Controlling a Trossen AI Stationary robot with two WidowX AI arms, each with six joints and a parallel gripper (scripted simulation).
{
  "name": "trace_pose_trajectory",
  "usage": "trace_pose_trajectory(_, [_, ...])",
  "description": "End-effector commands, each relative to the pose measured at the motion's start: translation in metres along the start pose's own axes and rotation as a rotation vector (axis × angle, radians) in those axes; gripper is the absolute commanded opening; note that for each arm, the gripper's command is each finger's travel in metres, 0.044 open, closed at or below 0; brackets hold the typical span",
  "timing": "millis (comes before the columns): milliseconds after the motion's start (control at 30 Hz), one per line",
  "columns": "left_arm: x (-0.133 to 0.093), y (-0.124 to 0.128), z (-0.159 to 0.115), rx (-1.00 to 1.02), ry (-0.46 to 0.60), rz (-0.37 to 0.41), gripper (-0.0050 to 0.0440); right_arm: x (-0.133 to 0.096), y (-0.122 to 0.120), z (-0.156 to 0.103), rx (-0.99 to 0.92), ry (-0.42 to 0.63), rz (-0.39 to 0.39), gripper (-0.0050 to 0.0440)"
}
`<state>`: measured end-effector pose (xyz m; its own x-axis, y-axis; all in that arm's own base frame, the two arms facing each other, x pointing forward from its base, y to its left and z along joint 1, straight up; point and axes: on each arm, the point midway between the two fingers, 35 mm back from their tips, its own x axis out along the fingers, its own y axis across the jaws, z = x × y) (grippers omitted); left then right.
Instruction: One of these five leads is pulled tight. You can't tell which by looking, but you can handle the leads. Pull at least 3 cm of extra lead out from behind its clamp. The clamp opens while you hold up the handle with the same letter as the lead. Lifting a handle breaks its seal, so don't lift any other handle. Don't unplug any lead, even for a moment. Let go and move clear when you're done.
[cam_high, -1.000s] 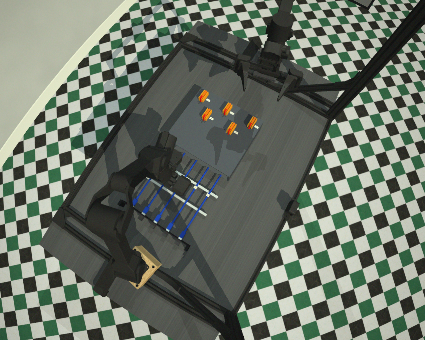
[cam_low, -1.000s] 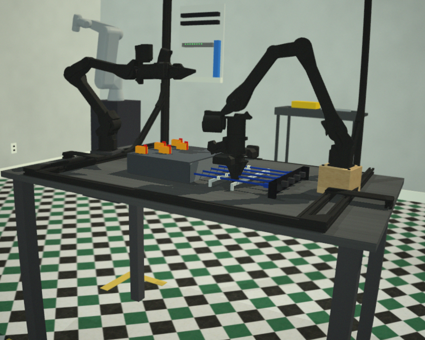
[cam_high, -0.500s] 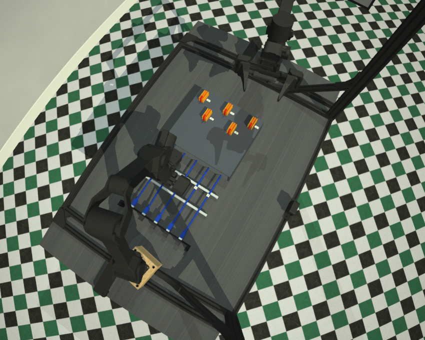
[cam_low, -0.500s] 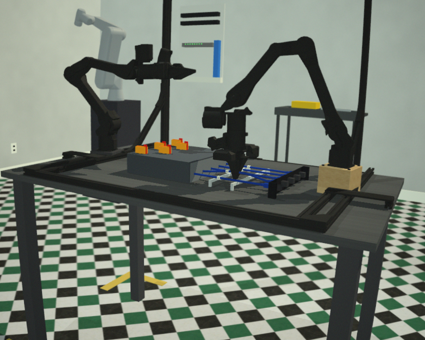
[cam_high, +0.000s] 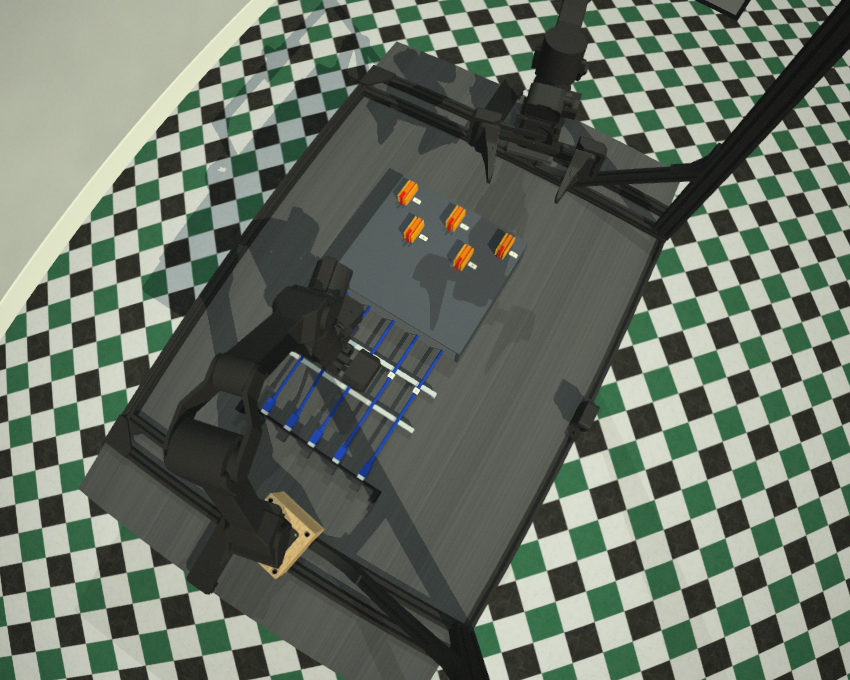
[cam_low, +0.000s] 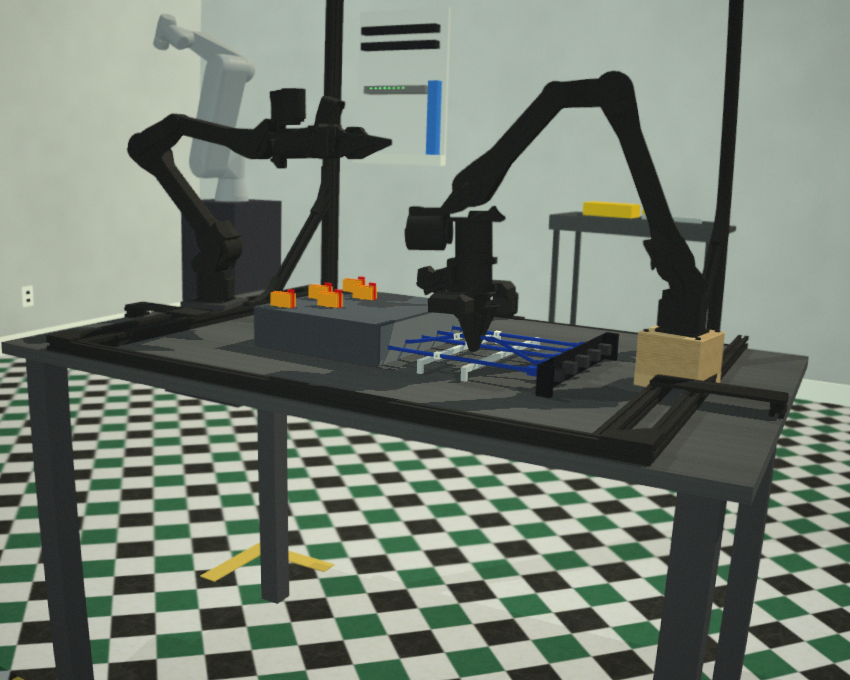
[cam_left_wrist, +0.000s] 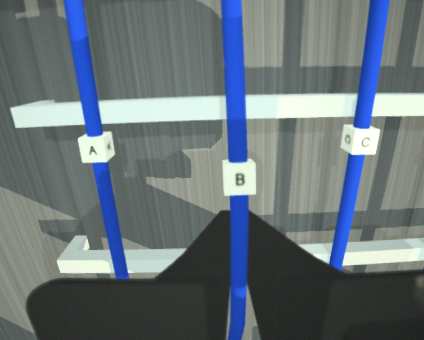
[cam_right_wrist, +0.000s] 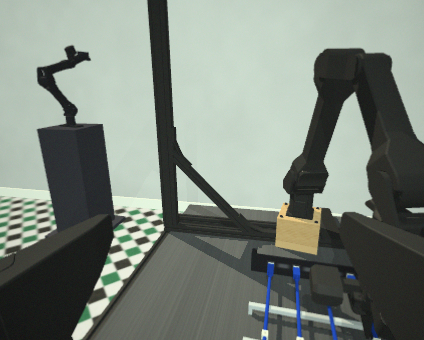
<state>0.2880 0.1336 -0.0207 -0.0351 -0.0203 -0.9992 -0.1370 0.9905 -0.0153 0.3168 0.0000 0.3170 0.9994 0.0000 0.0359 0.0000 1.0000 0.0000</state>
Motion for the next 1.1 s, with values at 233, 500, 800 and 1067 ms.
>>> trace_pose_trajectory(233, [-0.016, 0.002, 0.007, 0.0, -0.038, 0.012, -0.005, -0.001, 0.0, 0.006, 0.0, -0.014, 0.0, 0.044])
trace_pose_trajectory(500, [-0.028, 0.001, 0.003, 0.0, -0.019, 0.006, -0.005, -0.001, 0.0, 0.006, 0.0, -0.014, 0.0, 0.044])
trace_pose_trajectory(800, [-0.028, 0.001, 0.003, 0.0, -0.019, 0.006, -0.005, -0.001, 0.0, 0.006, 0.0, -0.014, 0.0, 0.044])
trace_pose_trajectory(1067, [0.017, 0.0, -0.001, 0.0, 0.008, -0.003, -0.005, -0.001, 0.0, 0.006, 0.0, -0.014, 0.0, 0.044])
